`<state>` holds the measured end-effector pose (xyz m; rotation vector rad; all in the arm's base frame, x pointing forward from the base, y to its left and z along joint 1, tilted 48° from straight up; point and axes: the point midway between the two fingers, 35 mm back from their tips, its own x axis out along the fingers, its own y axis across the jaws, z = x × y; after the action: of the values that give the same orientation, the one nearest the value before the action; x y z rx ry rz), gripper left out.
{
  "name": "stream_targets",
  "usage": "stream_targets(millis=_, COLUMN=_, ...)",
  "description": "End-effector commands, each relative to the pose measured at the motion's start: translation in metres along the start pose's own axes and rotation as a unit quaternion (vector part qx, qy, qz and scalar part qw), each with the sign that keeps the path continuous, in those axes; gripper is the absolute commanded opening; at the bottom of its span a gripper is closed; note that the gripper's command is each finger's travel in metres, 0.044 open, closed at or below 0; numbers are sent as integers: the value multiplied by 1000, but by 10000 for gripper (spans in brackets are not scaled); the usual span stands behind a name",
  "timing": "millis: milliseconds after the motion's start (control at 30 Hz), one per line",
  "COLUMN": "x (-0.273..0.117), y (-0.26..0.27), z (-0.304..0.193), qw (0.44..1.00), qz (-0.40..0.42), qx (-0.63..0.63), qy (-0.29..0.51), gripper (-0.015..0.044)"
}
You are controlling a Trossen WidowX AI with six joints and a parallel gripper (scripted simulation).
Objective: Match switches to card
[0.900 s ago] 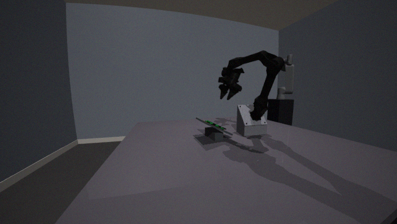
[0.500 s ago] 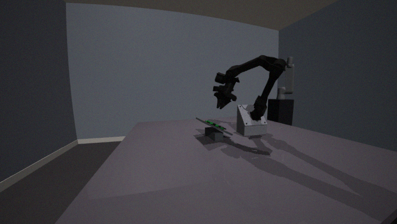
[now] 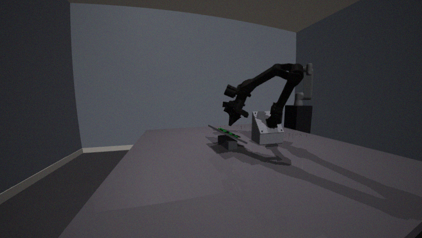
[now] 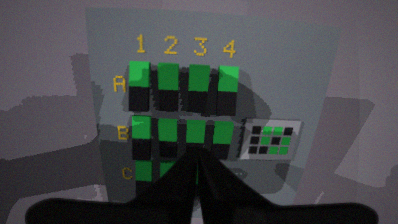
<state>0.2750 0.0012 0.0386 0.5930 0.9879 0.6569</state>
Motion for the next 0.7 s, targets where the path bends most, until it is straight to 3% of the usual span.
stream_targets(millis=0, x=7, y=1, z=-1, qw=1000, qz=2, qx=5, qy=1, gripper=0)
stream_targets(millis=667, x=30, y=1, z=-1, qw=1000, qz=2, qx=5, qy=1, gripper=0)
